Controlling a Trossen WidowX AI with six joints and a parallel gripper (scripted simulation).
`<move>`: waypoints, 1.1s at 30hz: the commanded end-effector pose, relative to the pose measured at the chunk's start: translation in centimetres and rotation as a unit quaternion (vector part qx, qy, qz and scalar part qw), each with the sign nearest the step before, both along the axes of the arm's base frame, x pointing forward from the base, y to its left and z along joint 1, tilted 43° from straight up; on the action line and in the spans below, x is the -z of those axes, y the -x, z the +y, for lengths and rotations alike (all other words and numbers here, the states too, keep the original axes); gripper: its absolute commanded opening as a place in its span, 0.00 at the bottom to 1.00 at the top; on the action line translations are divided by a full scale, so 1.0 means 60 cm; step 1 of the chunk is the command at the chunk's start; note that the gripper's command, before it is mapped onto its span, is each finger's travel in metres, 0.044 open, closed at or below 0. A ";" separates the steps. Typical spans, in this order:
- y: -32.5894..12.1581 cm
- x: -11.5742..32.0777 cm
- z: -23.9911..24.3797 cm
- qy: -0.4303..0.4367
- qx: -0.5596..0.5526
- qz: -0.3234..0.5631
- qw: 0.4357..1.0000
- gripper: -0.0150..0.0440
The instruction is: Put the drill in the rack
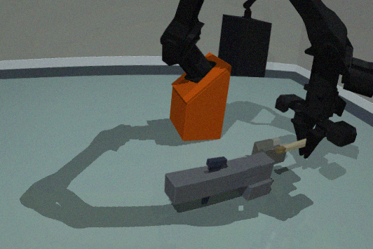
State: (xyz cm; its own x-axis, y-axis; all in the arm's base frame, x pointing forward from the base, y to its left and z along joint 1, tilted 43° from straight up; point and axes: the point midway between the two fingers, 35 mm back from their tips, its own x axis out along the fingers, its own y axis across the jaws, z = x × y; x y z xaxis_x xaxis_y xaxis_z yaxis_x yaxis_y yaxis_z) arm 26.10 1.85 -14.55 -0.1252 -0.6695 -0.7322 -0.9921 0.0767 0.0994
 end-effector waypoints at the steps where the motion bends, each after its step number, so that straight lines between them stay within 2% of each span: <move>1: -0.001 -0.003 0.004 -0.002 0.001 -0.003 1.000 0.25; 33: -0.004 -0.017 0.017 -0.002 0.001 -0.003 1.000 0.25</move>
State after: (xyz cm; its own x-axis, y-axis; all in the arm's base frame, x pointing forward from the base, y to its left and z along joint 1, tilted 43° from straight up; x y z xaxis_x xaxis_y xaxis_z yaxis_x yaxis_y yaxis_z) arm 26.23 2.58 -13.62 -0.1247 -0.6689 -0.7328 -0.9921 0.0768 0.0988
